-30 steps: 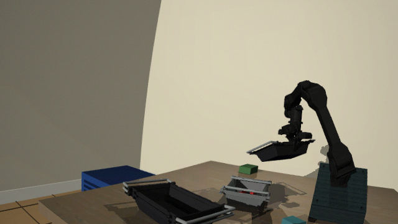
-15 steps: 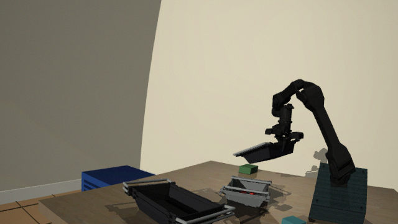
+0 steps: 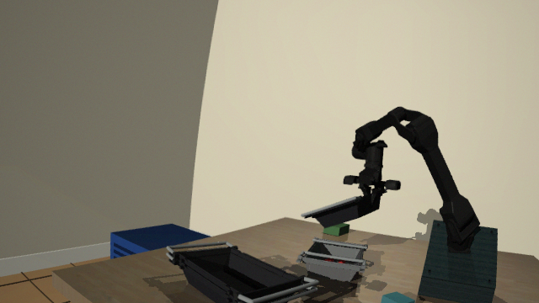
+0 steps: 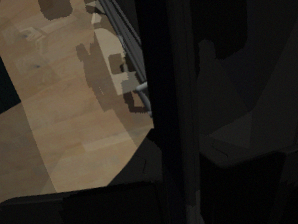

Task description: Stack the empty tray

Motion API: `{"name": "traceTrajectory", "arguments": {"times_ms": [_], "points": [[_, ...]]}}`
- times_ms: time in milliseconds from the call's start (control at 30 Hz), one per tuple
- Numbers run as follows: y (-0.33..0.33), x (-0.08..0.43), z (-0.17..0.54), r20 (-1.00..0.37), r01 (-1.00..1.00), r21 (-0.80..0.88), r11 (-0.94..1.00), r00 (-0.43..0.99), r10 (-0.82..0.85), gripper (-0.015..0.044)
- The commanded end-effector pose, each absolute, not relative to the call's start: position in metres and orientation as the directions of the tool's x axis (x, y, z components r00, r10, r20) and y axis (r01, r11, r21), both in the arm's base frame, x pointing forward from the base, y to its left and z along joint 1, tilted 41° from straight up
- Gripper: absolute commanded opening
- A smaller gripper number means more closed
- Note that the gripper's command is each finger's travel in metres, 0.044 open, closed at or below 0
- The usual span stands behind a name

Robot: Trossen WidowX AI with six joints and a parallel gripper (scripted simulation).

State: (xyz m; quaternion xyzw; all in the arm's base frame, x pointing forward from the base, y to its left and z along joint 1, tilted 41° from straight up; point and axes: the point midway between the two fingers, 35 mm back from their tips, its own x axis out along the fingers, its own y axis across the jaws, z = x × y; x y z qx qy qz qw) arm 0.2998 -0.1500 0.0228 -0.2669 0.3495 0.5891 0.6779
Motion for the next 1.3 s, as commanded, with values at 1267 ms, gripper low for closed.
{"name": "traceTrajectory", "arguments": {"times_ms": [1267], "points": [[-0.081,0.324,0.071,-0.760,-0.985,-0.159,-0.064,0.081,0.645,0.0000]]}}
